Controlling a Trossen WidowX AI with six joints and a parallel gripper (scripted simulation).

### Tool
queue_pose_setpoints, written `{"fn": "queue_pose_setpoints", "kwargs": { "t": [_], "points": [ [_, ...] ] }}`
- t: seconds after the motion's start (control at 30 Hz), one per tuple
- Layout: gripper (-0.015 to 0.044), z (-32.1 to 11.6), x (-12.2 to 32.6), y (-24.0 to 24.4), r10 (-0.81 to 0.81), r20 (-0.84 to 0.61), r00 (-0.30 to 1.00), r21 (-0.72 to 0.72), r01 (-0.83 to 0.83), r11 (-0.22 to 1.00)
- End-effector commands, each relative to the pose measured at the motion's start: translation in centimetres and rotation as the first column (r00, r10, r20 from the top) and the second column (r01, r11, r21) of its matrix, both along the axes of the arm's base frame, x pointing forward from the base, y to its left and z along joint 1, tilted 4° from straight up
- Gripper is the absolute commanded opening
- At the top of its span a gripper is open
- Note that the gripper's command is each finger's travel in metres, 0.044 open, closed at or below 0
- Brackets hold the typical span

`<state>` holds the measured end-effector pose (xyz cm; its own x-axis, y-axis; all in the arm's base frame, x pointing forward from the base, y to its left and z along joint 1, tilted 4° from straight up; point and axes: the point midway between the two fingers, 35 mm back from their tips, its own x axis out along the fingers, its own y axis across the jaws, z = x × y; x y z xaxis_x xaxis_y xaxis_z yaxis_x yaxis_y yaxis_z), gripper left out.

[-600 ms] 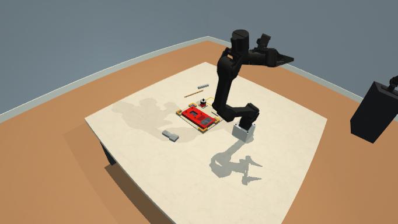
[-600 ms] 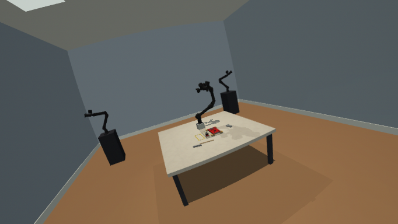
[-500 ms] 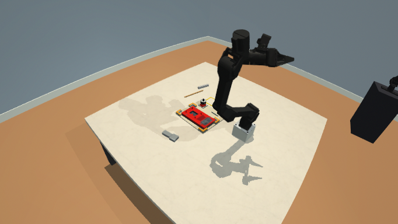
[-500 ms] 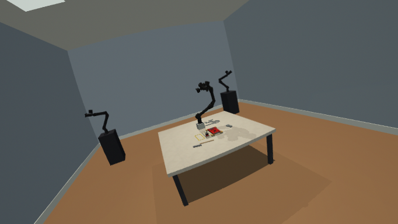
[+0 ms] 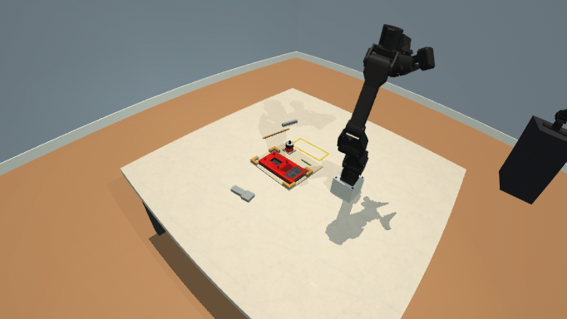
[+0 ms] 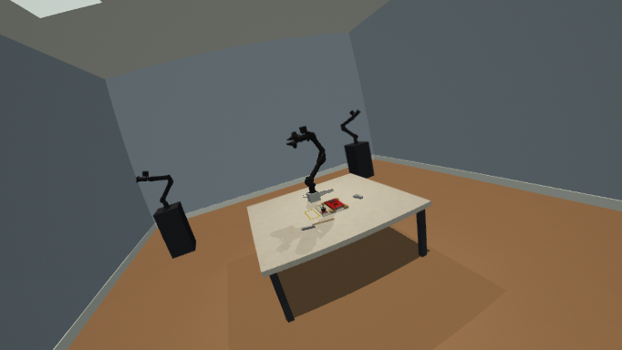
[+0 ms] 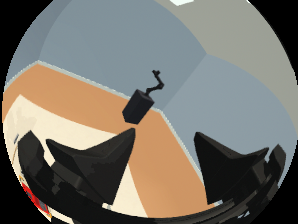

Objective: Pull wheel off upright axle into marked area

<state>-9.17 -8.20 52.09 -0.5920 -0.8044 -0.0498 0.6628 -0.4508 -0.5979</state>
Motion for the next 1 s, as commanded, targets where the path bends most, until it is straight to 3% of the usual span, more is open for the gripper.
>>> {"fn": "queue_pose_setpoints", "kwargs": {
  "t": [0.0,0.2,0.43,0.73,0.97],
  "points": [
    [0.0300,-1.4,2.2,-5.3,0.140,0.031,0.990,0.088,-0.143,0.986],
    [0.0300,-5.0,7.1,-11.8,0.336,0.116,0.935,0.213,-0.354,0.911],
    [0.0300,-7.9,11.4,-15.2,0.463,0.168,0.870,0.302,-0.492,0.816],
    [0.0300,-13.9,20.4,-19.1,0.629,0.267,0.730,0.453,-0.671,0.587],
    [0.0300,-19.9,29.0,-19.4,0.709,0.359,0.606,0.559,-0.748,0.357]
  ]
}}
